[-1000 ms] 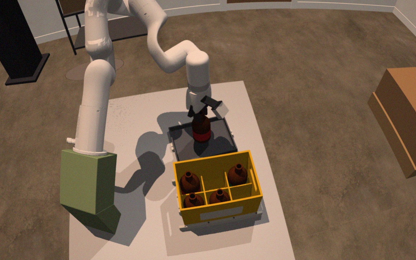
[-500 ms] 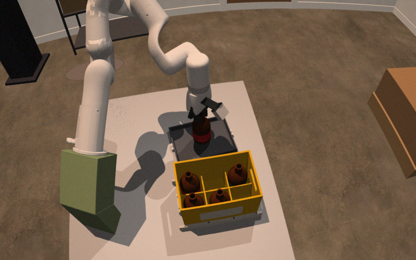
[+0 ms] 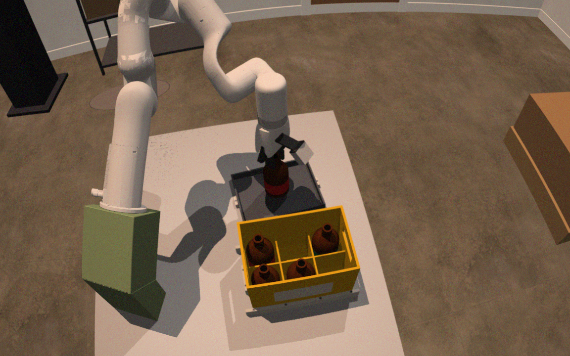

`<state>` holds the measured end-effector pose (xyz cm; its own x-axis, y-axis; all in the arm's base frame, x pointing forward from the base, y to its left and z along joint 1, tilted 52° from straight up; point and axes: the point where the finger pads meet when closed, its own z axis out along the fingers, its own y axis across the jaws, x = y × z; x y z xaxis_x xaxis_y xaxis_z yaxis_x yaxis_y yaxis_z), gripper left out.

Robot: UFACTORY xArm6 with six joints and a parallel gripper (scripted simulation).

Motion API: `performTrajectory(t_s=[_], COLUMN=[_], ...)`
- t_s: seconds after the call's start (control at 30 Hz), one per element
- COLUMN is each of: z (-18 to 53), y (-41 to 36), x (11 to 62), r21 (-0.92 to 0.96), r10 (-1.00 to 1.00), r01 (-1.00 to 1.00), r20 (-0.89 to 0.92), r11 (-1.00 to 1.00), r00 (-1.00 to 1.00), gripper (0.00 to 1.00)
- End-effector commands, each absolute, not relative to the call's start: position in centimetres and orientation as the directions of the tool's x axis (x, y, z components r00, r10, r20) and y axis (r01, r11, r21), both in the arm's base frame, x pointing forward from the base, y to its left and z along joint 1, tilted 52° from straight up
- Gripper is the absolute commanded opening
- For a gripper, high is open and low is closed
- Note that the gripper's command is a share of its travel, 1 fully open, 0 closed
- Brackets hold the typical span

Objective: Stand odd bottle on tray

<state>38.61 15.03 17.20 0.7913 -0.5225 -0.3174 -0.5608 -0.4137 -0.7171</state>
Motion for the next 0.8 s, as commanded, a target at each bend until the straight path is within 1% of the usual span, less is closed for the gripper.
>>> performTrajectory(t_s=[0.0, 0.77], z=[17.27, 17.05], y=[14.99, 15.26], x=[38.68, 38.78], r21=[-0.718, -0.718], r10=[-0.524, -0.524], r01=[-0.56, -0.56], r20=[-0.316, -0.316], r11=[-0.413, -0.413], r00=[0.791, 0.791], gripper=[0.0, 0.0])
